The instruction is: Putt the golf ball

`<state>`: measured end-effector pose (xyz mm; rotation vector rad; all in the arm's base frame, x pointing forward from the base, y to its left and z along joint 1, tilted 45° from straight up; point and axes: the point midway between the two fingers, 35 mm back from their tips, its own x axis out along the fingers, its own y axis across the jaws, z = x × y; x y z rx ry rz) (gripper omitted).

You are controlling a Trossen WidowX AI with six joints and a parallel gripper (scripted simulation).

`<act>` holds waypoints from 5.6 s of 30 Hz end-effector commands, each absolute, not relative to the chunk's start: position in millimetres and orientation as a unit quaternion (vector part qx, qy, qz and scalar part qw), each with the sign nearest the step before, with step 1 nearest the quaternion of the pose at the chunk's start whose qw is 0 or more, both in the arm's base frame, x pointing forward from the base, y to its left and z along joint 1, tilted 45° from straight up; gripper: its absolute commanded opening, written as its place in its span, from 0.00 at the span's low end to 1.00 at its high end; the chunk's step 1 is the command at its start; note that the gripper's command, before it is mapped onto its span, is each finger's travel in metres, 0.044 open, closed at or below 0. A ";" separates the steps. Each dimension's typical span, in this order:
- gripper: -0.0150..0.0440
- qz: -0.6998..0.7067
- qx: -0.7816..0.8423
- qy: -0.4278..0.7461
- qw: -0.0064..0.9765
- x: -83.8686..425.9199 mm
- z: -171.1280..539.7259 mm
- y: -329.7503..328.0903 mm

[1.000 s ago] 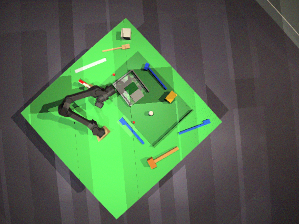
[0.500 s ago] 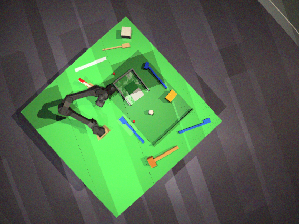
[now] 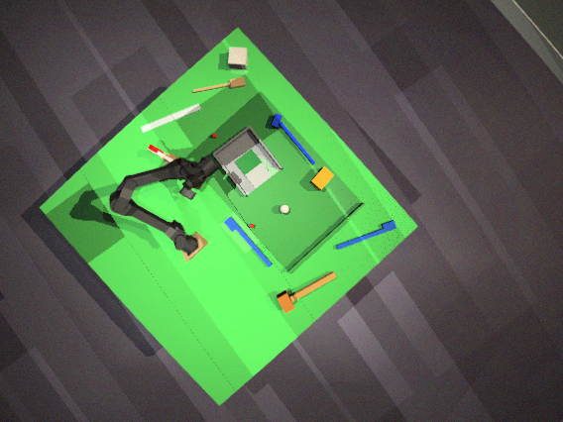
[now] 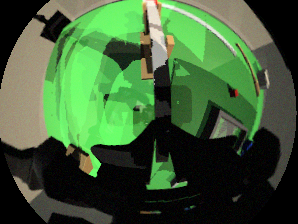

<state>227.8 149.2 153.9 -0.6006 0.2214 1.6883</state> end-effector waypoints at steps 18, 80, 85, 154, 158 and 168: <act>0.25 0.684 -0.276 0.120 0.664 229.7 210.0 91.3; 0.25 0.311 0.208 0.637 0.674 243.0 -5.3 -187.8; 0.25 0.270 0.256 0.663 0.650 226.2 -29.2 -205.9; 0.25 0.249 0.280 0.675 0.636 213.6 -109.8 -184.4; 0.25 0.249 0.280 0.674 0.636 221.0 -83.6 -162.5; 0.25 0.253 0.282 0.673 0.635 221.3 -16.6 -86.8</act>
